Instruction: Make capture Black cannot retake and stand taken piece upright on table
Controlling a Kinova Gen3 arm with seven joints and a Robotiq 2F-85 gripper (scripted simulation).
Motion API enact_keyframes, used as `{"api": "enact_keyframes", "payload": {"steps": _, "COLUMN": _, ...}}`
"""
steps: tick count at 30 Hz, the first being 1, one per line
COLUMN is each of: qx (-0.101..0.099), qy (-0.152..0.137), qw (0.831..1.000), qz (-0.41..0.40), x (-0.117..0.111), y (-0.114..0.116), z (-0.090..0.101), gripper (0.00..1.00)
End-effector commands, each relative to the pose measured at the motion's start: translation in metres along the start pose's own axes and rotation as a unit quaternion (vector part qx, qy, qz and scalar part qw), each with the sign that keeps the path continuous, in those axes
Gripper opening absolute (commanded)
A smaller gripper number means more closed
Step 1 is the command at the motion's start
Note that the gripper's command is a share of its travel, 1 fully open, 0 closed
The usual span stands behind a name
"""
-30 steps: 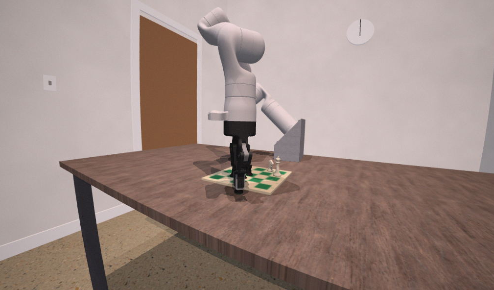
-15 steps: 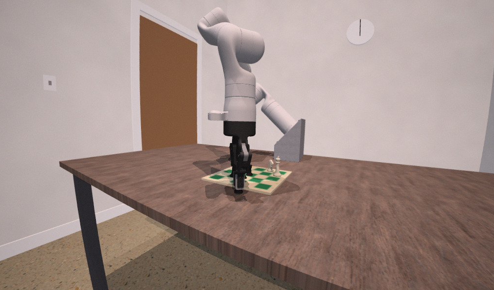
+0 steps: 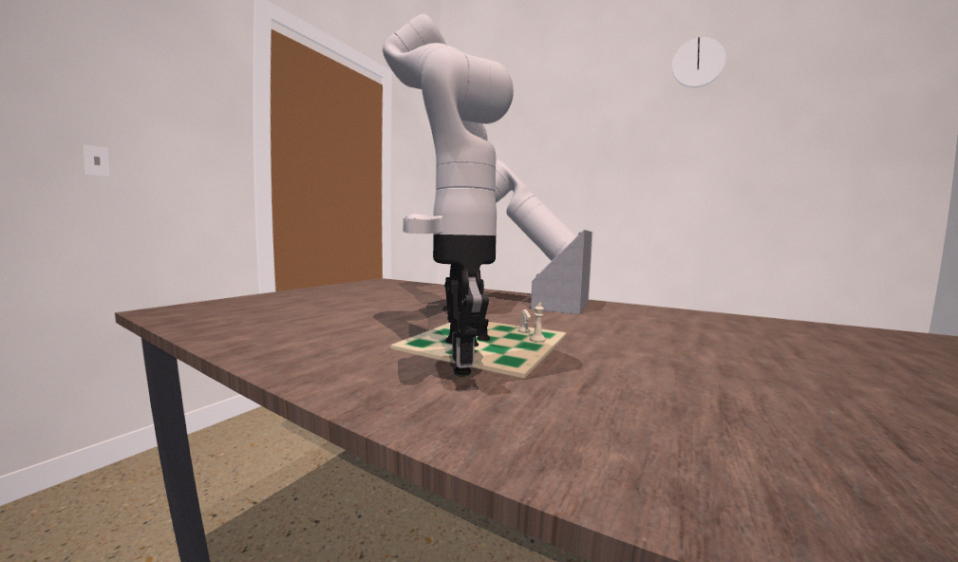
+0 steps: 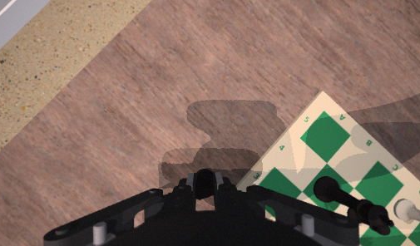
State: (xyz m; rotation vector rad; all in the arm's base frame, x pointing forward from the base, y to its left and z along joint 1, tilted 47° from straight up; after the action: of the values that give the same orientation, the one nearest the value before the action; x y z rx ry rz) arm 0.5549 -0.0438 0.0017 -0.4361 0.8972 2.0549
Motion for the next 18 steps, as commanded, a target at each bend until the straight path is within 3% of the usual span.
{"api": "enact_keyframes", "payload": {"steps": 1, "qx": -0.001, "qy": 0.0, "qw": 1.0, "qz": 0.0, "x": -0.0001, "y": -0.0006, "z": 0.0013, "gripper": 0.0}}
{"api": "enact_keyframes", "payload": {"steps": 18, "qx": -0.001, "qy": 0.0, "qw": 1.0, "qz": 0.0, "x": -0.0001, "y": -0.0006, "z": -0.0008, "gripper": 0.0}}
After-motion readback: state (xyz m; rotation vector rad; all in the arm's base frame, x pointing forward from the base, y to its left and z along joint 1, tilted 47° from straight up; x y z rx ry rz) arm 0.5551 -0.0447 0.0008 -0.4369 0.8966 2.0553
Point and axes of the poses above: the point where the finger pads meet when closed, its own z axis back along the fingers, its own y axis across the jaws, x = y × z, the point moved 8 cm from there along z, back along the fingers, and after that the axes turned 3 degrees about -z, right-handed, at the moved point
